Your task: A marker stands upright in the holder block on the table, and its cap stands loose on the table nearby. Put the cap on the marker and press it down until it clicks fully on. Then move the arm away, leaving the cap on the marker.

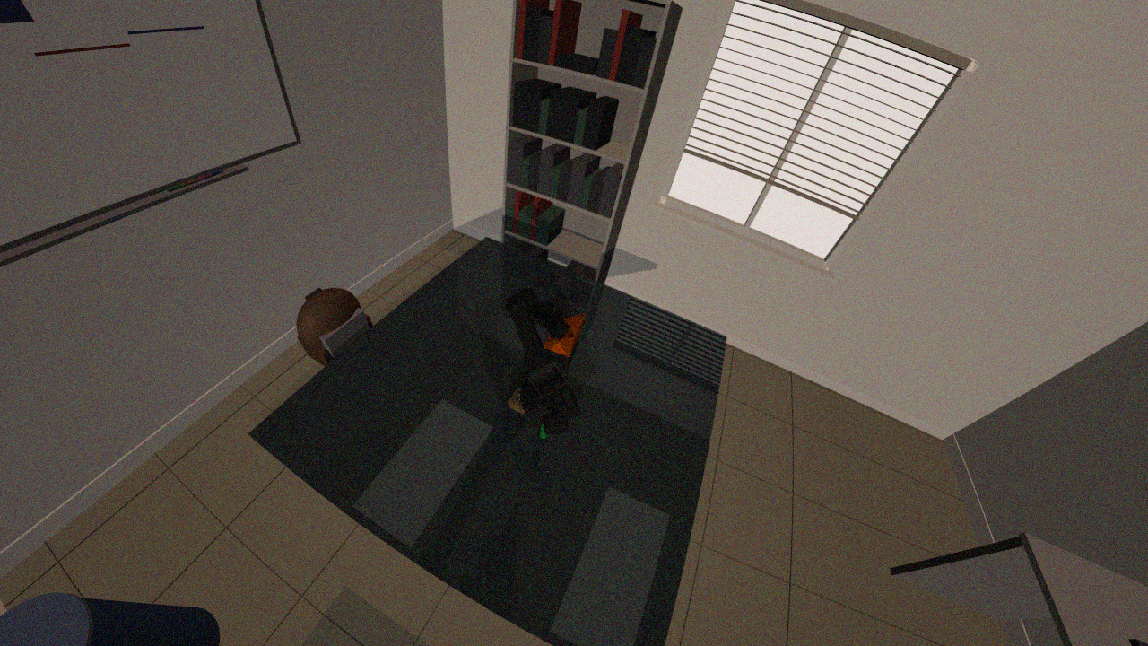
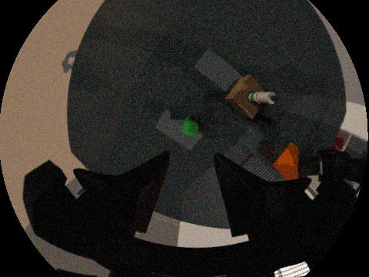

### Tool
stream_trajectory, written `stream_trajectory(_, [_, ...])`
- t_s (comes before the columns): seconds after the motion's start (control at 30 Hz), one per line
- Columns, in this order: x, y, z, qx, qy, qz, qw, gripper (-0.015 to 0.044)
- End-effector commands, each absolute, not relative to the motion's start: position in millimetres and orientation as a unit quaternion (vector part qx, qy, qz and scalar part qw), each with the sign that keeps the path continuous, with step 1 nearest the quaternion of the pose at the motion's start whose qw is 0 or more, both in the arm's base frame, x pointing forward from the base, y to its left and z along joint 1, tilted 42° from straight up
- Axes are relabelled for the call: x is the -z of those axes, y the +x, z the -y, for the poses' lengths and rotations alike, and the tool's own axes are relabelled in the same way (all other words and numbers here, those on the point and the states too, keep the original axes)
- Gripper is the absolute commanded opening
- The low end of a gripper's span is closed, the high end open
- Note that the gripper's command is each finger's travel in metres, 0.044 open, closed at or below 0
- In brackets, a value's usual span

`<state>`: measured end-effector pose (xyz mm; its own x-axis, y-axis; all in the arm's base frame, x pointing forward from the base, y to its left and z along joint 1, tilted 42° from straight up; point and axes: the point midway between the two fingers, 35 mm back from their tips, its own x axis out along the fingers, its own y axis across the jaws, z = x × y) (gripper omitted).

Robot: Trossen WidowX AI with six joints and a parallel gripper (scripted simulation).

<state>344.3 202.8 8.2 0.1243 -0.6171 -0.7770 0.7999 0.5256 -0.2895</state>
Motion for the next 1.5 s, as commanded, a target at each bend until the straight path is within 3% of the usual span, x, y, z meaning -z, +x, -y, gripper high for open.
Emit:
stream_trajectory(0.0, [-8, 349, -197, 0.494, 0.112, -0.433, 0.746, 0.0246])
stream_trajectory(1.47, [59, 365, -140, 0.494, 0.111, -0.432, 0.746, 0.0246])
